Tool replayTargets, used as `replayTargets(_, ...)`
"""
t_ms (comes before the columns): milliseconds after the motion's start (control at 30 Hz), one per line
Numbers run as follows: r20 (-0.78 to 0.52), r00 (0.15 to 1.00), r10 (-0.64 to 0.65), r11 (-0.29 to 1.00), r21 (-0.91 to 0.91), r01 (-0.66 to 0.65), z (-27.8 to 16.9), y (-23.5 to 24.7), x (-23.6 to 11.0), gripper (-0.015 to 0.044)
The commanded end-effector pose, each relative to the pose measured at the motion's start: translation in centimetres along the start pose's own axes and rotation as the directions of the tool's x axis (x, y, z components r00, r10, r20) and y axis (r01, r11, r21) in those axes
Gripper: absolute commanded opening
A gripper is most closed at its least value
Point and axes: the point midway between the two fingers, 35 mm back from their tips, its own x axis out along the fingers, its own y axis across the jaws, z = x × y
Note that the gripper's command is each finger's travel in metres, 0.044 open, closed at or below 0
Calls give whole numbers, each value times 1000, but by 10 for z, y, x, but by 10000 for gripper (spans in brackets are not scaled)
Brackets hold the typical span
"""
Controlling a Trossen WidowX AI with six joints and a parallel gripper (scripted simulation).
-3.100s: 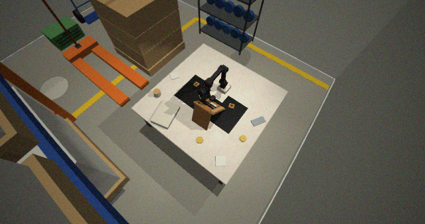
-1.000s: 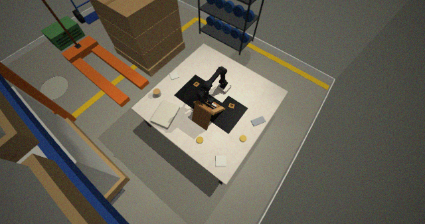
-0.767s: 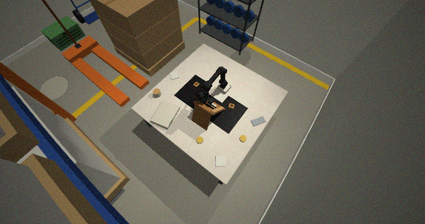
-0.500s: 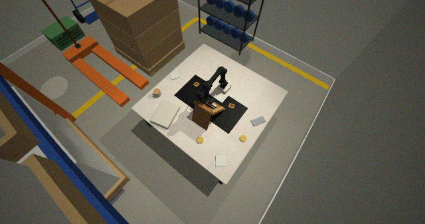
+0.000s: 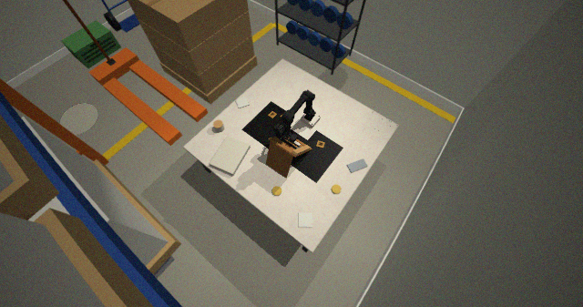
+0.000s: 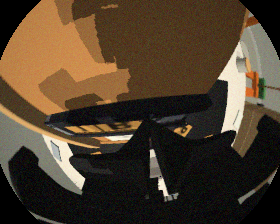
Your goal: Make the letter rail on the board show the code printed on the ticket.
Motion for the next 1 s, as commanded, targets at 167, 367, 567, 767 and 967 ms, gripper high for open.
replayTargets(167,-1,1000,1,1000,3,-1,0,3,1,0)
replayTargets(367,-1,1000,1,1000,3,-1,0,5,1,0)
replayTargets(567,-1,1000,1,1000,3,-1,0,7,1,0)
replayTargets(767,-1,1000,1,1000,3,-1,-1,6,-1,0)
replayTargets(967,-1,1000,1,1000,3,-1,-7,5,-9,0)
